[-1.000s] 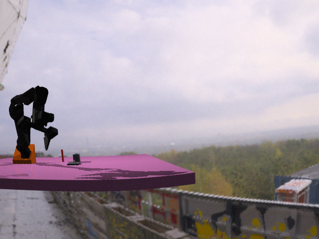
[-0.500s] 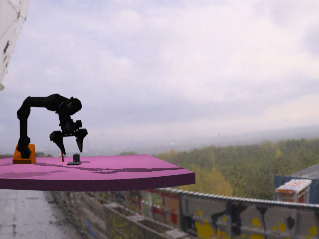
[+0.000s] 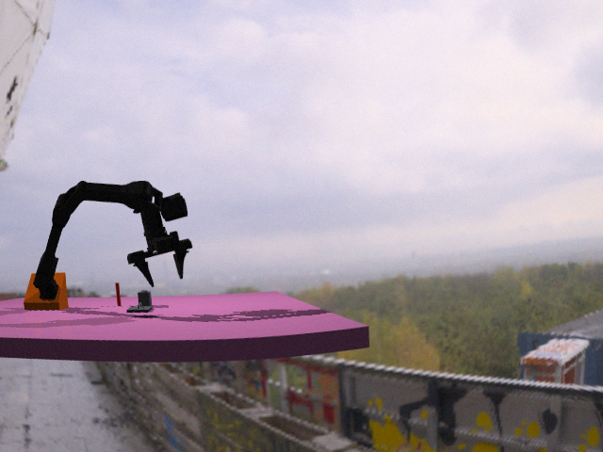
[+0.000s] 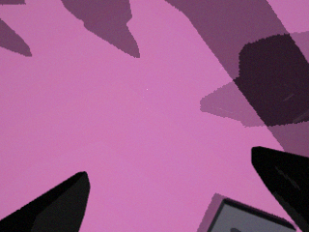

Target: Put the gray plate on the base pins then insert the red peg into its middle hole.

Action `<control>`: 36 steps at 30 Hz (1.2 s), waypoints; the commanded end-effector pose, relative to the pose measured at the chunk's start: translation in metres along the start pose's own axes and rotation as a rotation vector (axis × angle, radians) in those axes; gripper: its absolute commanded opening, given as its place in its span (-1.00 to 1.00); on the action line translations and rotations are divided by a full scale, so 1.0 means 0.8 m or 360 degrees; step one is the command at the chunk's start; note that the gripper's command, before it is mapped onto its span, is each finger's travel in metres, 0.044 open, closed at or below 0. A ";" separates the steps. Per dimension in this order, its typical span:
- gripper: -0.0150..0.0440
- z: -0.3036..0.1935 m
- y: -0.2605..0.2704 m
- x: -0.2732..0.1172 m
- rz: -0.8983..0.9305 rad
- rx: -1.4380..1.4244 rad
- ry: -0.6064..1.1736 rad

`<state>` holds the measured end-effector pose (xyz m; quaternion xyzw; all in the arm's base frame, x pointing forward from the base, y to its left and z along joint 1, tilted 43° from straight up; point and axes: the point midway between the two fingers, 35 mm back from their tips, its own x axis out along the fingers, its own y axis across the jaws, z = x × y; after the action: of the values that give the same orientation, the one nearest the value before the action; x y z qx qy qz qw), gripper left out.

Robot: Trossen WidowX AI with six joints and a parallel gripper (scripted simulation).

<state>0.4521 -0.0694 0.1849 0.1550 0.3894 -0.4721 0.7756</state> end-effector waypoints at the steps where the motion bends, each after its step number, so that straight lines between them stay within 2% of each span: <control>1: 1.00 -0.082 0.036 -0.006 -0.0034 0.0095 0.0084; 8: 1.00 -0.209 0.065 -0.019 -0.0139 0.0261 0.0119; 17: 1.00 -0.349 0.050 -0.038 -0.0307 0.0605 0.0035; 26: 1.00 -0.358 0.044 -0.040 -0.0317 0.0627 0.0023; 30: 1.00 -0.360 0.037 -0.006 -0.0316 0.0627 0.0022; 36: 1.00 -0.360 0.035 0.002 -0.0316 0.0628 0.0021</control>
<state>0.3449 0.1224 -0.0030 0.2690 0.3091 -0.6153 0.6735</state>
